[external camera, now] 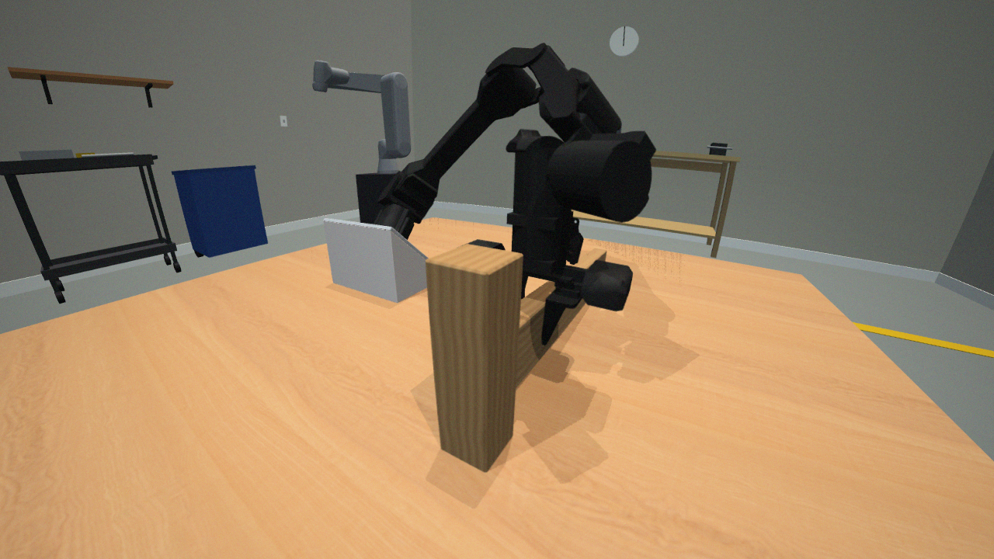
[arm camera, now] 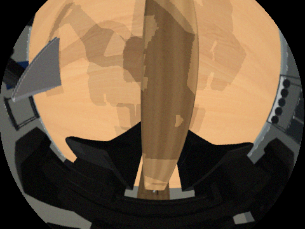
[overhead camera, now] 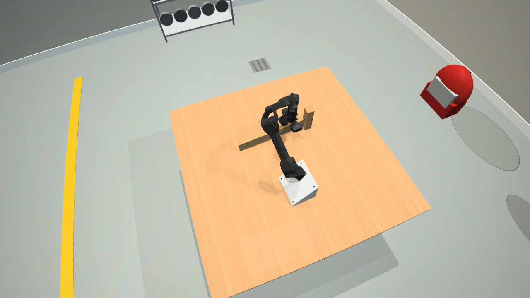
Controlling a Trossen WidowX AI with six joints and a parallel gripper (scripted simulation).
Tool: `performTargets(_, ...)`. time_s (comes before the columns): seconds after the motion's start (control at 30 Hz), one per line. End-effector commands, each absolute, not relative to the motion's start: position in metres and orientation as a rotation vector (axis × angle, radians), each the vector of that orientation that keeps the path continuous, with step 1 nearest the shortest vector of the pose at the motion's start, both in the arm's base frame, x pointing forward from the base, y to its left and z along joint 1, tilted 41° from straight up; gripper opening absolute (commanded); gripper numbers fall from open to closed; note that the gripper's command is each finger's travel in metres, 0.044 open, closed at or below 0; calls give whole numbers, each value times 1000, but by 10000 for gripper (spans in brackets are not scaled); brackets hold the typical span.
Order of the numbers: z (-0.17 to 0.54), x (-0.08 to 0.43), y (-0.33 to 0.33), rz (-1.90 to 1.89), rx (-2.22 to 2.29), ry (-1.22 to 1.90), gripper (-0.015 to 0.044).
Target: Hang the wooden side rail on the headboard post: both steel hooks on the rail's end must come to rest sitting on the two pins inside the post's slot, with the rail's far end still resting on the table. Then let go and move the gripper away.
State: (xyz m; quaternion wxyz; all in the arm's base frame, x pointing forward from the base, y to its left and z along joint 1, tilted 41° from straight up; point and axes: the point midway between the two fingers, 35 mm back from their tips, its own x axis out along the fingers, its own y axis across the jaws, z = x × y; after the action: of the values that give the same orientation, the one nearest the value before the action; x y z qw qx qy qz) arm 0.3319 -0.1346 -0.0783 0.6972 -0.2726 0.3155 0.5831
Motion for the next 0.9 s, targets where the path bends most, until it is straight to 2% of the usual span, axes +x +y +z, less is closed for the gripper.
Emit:
performTargets(0.0,-77,331,-140,1291,-617,707,0)
performTargets(0.87,-77,332,-144,1291,-617,707,0)
